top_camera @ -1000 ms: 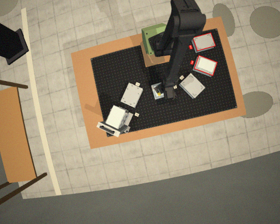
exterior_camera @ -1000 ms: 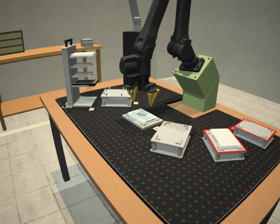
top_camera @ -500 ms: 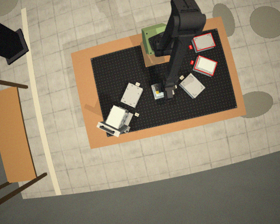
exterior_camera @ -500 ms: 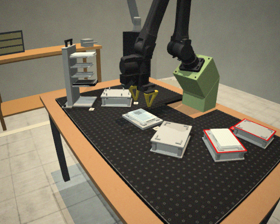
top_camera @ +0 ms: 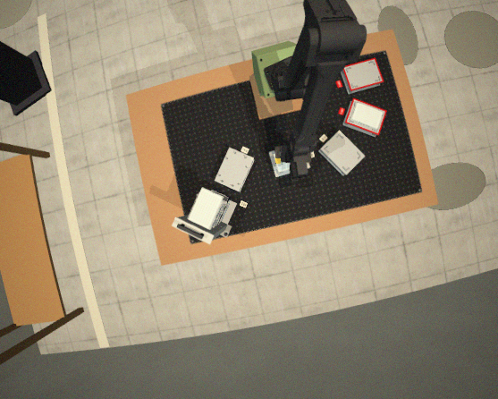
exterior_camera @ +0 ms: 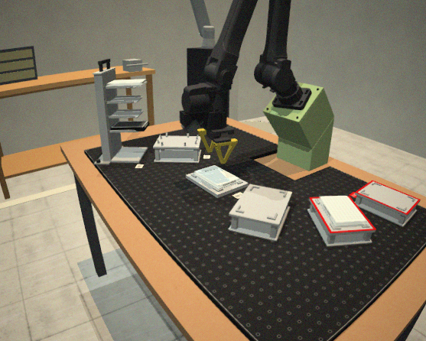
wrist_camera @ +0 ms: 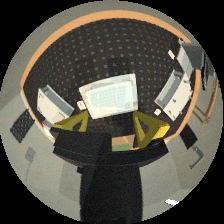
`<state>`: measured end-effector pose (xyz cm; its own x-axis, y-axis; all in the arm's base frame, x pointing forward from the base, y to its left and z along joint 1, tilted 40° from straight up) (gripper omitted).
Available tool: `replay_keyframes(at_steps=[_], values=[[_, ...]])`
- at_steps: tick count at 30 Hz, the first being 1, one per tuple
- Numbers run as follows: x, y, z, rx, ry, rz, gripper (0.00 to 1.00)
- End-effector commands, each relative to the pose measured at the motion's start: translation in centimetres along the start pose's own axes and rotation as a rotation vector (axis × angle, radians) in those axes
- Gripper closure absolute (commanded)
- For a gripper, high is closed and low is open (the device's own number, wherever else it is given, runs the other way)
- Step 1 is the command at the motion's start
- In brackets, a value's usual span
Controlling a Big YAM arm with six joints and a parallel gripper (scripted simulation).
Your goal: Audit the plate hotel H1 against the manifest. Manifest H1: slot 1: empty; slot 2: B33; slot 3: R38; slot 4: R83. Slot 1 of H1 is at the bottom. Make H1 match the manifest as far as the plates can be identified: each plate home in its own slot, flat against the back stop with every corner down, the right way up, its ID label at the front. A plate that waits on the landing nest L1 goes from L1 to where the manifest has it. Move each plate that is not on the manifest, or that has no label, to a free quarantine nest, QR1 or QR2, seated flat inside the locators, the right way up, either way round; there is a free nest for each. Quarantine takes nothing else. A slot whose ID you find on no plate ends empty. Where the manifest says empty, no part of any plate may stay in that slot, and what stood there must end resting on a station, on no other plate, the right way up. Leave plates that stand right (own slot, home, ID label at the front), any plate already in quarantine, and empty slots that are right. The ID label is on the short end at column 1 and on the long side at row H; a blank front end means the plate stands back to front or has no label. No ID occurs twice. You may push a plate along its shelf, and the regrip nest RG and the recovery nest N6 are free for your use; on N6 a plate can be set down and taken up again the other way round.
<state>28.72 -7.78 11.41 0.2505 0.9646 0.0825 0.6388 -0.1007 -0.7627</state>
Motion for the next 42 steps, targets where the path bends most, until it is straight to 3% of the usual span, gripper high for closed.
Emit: replay_keyframes(at_steps=[1, 21, 42], values=[[-0.12, -0.31, -0.06, -0.010, 0.119, 0.001, 0.00], [-0.09, -0.30, -0.04, -0.010, 0.467, 0.000, 0.00], [-0.16, -0.29, 0.01, -0.009, 0.975, -0.001, 0.00]])
Point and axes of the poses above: the point where the finger pads meet when closed, its own y axis out along the fingers, its own x axis across the jaws, z = x × y, the point moved 4 cm from there along -y, back along the fingers, and after that the axes turned 6 degrees about -y, right-handed, at the moved point
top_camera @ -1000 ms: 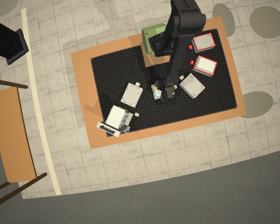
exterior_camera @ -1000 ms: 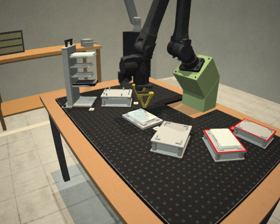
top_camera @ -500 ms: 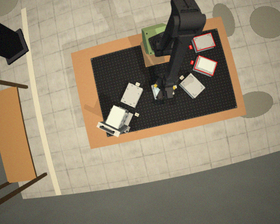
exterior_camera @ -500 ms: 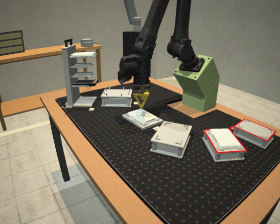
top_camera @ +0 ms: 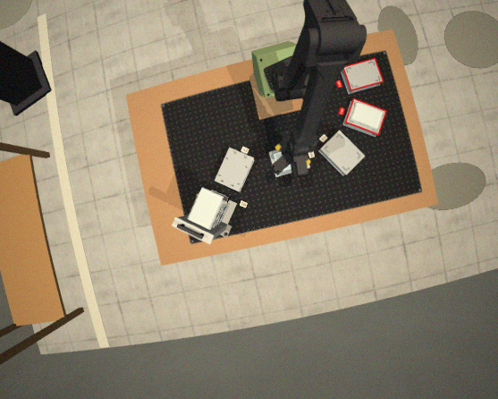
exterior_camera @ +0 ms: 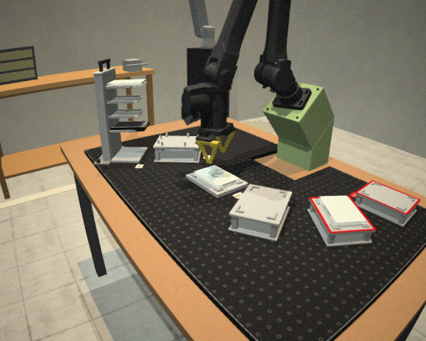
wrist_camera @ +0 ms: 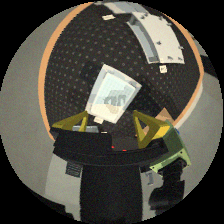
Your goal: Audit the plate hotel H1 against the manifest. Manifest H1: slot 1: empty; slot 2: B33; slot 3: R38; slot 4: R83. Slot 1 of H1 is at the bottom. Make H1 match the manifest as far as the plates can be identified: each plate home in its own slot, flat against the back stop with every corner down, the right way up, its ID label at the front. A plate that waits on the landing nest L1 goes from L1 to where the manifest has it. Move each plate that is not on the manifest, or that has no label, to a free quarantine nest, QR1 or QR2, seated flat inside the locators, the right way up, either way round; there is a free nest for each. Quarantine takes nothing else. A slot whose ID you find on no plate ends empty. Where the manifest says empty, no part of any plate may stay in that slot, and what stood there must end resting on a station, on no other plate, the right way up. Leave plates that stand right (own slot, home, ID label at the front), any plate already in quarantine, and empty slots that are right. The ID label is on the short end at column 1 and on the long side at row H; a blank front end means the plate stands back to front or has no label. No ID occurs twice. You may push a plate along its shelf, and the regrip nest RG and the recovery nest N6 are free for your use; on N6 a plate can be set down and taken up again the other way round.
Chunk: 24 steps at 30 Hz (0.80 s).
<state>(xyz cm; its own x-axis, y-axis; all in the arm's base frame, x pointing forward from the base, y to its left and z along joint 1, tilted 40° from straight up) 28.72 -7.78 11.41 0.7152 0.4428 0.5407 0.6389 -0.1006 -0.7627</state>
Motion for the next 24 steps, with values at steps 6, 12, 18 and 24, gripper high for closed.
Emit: replay_keyframes(at_steps=[6, 12, 18, 24], values=[[-0.1, -0.3, -0.1, -0.007, 0.272, -0.004, 0.00], [-0.1, -0.3, -0.1, -0.006, 0.405, -0.004, 0.00], [-0.2, 0.3, 0.0, -0.003, 0.481, 0.001, 0.00], [0.0, 1.1, 0.3, 0.003, 0.472, 0.000, 0.00]])
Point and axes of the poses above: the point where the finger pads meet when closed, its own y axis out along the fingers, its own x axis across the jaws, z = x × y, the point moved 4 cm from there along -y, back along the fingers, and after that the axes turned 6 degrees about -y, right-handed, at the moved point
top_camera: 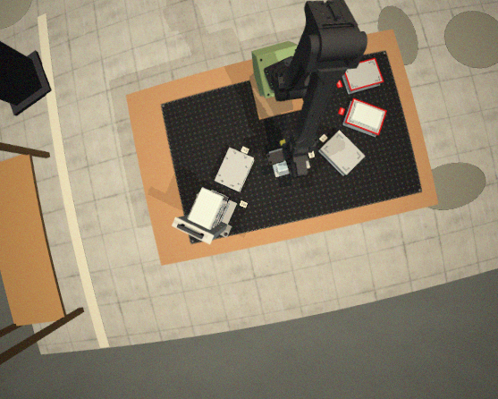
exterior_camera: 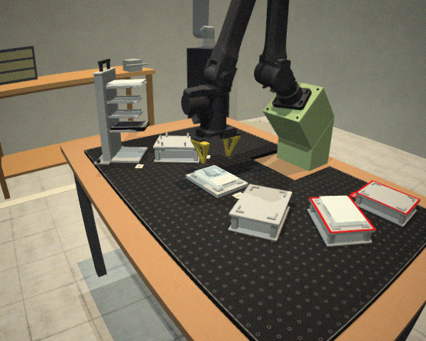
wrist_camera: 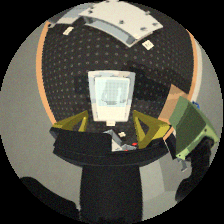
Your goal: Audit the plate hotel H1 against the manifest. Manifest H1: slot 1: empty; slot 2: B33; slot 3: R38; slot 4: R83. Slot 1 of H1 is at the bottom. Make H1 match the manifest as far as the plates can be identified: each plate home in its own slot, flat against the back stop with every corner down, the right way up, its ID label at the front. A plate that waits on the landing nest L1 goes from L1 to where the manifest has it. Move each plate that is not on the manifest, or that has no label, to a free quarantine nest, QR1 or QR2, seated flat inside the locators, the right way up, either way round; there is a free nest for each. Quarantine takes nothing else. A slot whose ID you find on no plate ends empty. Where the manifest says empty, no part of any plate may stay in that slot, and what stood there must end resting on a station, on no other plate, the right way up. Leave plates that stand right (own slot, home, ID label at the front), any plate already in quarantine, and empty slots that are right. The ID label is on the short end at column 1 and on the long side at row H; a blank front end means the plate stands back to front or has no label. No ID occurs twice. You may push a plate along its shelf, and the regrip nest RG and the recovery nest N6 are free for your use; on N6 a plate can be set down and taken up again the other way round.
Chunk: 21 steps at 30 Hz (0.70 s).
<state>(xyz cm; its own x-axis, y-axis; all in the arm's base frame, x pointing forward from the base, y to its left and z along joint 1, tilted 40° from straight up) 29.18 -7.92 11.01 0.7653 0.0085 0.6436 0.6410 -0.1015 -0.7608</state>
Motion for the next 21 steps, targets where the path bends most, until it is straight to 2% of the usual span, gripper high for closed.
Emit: replay_keyframes(at_steps=[1, 21], values=[[-0.3, 0.7, 0.4, 0.004, 0.019, 0.003, 0.00], [-0.4, 3.1, 0.4, 0.004, 0.019, 0.005, 0.00]])
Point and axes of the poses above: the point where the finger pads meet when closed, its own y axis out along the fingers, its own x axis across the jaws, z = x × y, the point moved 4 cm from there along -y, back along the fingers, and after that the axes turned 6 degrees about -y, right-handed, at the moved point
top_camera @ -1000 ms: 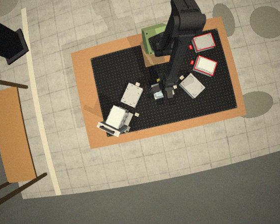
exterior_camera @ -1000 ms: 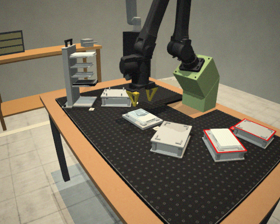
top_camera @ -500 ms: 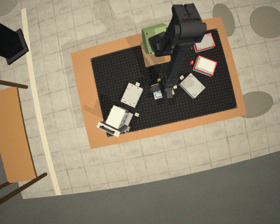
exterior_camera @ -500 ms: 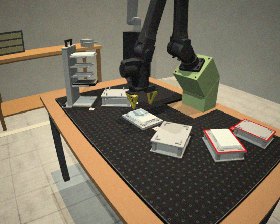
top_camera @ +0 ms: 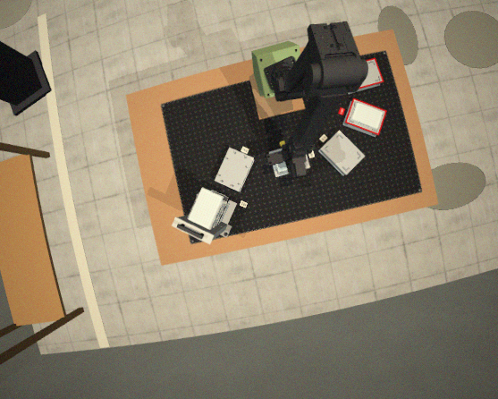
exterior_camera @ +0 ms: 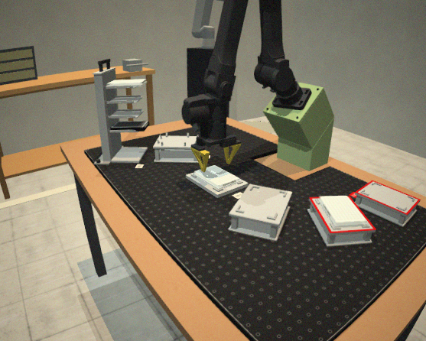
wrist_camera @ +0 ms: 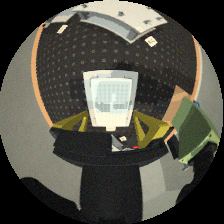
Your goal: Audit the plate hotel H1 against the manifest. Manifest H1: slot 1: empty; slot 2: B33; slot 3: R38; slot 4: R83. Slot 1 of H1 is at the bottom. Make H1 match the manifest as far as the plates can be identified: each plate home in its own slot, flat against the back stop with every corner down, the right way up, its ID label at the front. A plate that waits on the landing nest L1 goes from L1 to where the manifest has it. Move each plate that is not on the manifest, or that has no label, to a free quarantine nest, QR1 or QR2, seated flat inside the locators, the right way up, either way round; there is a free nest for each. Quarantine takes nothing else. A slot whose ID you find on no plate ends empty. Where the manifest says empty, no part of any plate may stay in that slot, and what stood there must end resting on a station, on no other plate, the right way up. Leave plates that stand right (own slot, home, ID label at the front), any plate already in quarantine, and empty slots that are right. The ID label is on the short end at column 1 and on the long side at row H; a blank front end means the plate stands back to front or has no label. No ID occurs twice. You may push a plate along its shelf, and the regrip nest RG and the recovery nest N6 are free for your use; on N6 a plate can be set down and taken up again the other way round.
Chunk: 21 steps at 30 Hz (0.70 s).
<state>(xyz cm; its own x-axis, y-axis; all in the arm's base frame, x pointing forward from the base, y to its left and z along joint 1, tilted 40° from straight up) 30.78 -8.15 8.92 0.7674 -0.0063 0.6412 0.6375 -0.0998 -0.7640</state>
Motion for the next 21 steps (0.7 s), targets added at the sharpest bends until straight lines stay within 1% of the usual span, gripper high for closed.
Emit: replay_keyframes(at_steps=[1, 16, 21], values=[[-0.3, 0.4, 0.4, 0.003, 0.005, 0.000, 0.00], [0.6, 2.2, 0.2, 0.000, 0.003, -0.015, 0.00], [0.6, 2.6, 0.1, -0.002, 0.005, -0.014, 0.00]])
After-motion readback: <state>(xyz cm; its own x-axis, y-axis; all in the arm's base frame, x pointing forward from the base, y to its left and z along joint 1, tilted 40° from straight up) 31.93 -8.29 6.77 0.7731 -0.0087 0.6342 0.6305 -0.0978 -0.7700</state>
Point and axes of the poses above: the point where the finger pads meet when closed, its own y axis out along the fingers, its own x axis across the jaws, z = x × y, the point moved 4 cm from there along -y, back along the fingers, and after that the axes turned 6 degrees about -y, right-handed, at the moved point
